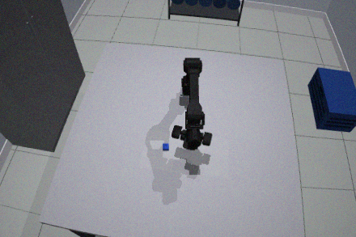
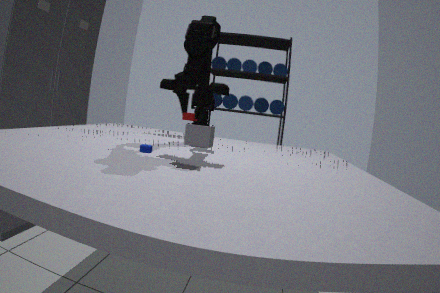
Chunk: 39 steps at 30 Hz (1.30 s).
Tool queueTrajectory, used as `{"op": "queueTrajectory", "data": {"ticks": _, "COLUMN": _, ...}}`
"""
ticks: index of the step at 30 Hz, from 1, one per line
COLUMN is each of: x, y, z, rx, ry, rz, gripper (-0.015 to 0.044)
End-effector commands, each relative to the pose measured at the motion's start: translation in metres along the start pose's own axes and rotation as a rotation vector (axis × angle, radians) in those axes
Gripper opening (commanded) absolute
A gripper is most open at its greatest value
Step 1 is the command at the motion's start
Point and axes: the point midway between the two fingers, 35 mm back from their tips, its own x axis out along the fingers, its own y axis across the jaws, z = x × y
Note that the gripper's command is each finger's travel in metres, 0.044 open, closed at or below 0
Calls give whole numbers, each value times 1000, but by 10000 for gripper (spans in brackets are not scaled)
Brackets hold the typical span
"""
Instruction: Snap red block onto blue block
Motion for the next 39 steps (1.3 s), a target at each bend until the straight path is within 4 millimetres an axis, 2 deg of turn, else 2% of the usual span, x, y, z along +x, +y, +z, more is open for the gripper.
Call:
{"op": "queueTrajectory", "data": {"ticks": 1, "x": 9, "y": -20, "z": 1, "rx": -20, "ry": 8, "rz": -3, "gripper": 0}}
{"op": "queueTrajectory", "data": {"ticks": 13, "x": 30, "y": -74, "z": 4, "rx": -143, "ry": 2, "rz": -3, "gripper": 0}}
{"op": "queueTrajectory", "data": {"ticks": 26, "x": 51, "y": -131, "z": -4, "rx": -274, "ry": -4, "rz": -6, "gripper": 0}}
{"op": "queueTrajectory", "data": {"ticks": 30, "x": 53, "y": -134, "z": -4, "rx": -281, "ry": -4, "rz": -6, "gripper": 0}}
{"op": "queueTrajectory", "data": {"ticks": 34, "x": 73, "y": -134, "z": -4, "rx": -281, "ry": -4, "rz": -6, "gripper": 0}}
{"op": "queueTrajectory", "data": {"ticks": 39, "x": 74, "y": -134, "z": -4, "rx": -281, "ry": -4, "rz": -6, "gripper": 0}}
